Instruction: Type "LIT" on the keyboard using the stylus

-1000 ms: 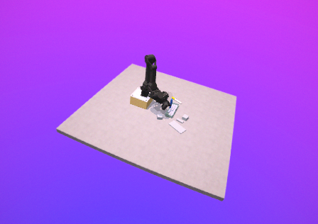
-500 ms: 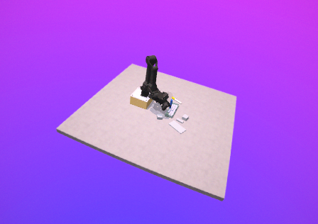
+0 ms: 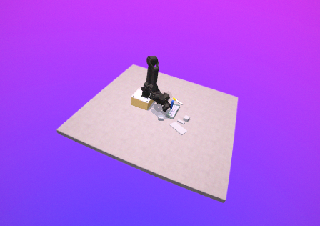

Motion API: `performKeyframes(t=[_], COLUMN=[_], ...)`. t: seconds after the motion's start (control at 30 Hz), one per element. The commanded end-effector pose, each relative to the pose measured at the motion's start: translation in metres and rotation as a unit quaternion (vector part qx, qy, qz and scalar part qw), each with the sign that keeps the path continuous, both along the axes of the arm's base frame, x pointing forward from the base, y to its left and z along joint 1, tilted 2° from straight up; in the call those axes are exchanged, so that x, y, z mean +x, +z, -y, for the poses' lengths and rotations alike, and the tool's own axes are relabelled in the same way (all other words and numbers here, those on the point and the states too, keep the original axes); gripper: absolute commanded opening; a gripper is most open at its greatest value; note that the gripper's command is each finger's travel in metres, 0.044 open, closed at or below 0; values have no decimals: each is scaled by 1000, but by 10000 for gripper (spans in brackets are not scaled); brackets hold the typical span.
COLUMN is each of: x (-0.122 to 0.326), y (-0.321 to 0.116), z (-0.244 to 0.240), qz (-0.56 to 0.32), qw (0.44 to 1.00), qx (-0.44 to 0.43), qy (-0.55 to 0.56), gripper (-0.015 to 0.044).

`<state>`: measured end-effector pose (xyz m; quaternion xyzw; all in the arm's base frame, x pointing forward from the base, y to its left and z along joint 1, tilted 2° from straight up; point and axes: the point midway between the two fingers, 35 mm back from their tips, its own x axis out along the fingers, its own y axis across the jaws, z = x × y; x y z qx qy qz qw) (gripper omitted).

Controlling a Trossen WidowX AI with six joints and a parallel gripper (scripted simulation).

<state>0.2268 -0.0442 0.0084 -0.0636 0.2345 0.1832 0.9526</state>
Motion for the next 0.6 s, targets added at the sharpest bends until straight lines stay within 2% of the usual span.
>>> performKeyframes(t=[0.0, 0.57], x=[1, 0], y=[5, 35], z=[1, 1], qz=[2, 2], qw=[1000, 1000], qx=[-1, -2], qy=[-1, -1], gripper=[81, 81])
